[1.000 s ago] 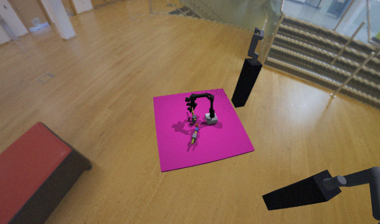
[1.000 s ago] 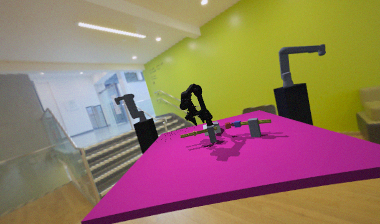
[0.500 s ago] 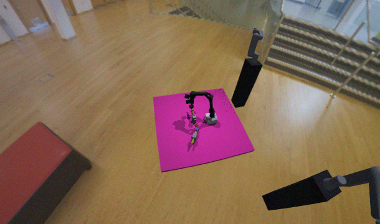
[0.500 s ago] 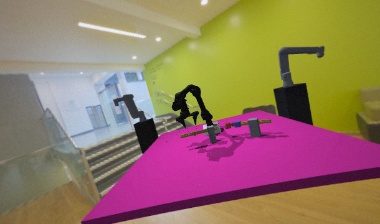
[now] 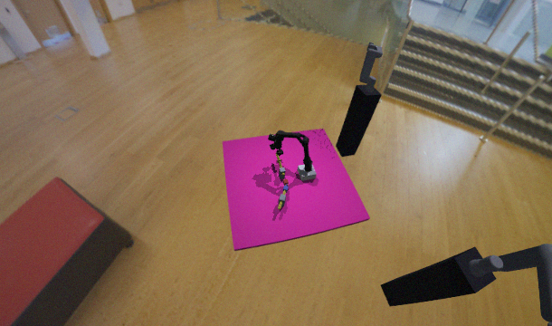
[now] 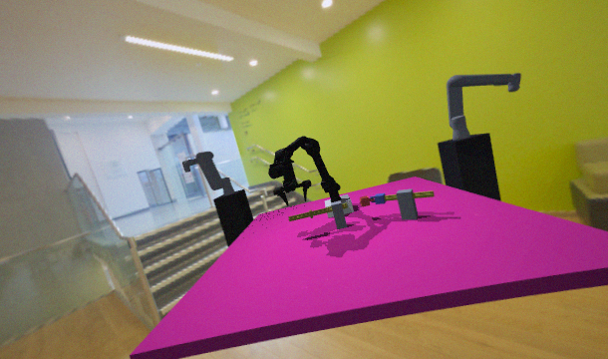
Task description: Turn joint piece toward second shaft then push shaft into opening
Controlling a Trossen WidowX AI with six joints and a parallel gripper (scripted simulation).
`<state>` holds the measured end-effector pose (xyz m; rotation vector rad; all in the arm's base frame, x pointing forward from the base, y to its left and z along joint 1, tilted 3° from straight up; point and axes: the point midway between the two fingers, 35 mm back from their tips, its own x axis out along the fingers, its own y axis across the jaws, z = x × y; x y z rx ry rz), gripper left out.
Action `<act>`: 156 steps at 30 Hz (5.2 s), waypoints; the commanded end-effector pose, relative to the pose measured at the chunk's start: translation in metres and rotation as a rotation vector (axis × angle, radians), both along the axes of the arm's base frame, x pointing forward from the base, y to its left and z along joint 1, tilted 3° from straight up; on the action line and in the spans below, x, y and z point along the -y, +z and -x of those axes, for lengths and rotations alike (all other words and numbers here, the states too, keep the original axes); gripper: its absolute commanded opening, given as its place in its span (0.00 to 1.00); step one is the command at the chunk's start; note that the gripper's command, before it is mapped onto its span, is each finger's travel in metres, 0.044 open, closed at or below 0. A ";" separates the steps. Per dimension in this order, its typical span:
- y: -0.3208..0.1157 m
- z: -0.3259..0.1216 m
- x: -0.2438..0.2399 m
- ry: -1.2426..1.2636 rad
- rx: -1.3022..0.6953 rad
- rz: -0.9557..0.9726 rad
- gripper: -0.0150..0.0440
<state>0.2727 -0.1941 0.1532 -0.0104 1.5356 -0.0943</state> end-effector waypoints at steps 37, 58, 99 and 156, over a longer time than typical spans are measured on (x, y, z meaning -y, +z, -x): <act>-0.061 -0.001 0.012 -1.301 0.142 -0.077 1.00; -0.082 -0.001 0.013 -1.523 0.163 -0.099 1.00; -0.101 -0.003 0.014 -1.523 0.163 -0.099 0.43; -0.101 -0.003 0.009 -1.525 0.130 -0.062 0.25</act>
